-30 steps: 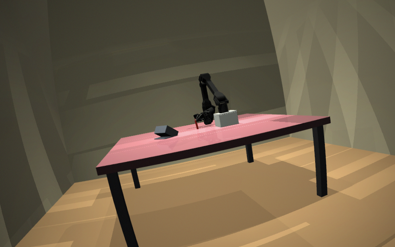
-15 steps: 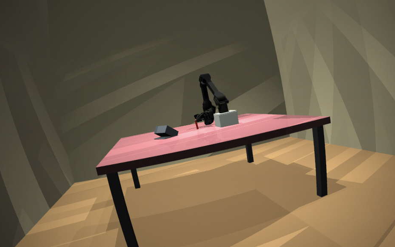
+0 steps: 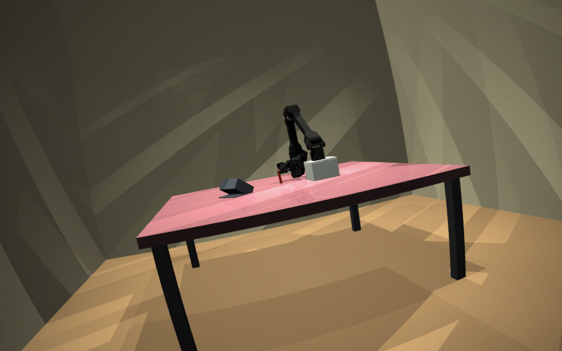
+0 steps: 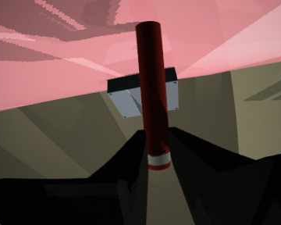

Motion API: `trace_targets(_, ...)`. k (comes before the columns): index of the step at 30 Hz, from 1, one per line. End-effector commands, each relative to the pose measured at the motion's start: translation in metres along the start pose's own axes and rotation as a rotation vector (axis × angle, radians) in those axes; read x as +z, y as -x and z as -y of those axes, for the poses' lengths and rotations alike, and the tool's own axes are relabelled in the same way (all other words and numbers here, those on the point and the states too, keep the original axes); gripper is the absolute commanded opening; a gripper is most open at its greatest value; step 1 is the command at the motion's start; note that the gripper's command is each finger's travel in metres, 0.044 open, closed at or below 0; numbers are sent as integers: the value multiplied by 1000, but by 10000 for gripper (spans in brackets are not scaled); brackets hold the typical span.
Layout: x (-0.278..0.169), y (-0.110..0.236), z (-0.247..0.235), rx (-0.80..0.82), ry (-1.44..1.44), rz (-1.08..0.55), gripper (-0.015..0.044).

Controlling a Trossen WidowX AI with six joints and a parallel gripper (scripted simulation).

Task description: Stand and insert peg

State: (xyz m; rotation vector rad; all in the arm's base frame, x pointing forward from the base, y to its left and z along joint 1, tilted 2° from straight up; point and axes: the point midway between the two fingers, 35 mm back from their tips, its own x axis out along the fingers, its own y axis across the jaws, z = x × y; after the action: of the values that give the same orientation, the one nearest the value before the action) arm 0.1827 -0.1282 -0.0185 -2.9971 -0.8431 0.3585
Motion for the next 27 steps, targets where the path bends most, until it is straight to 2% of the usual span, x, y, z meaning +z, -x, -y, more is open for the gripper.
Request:
trace_targets(1,1,0,1,-2,2,2,49)
trace_targets(27,2,0,1,11,-13,-10,49)
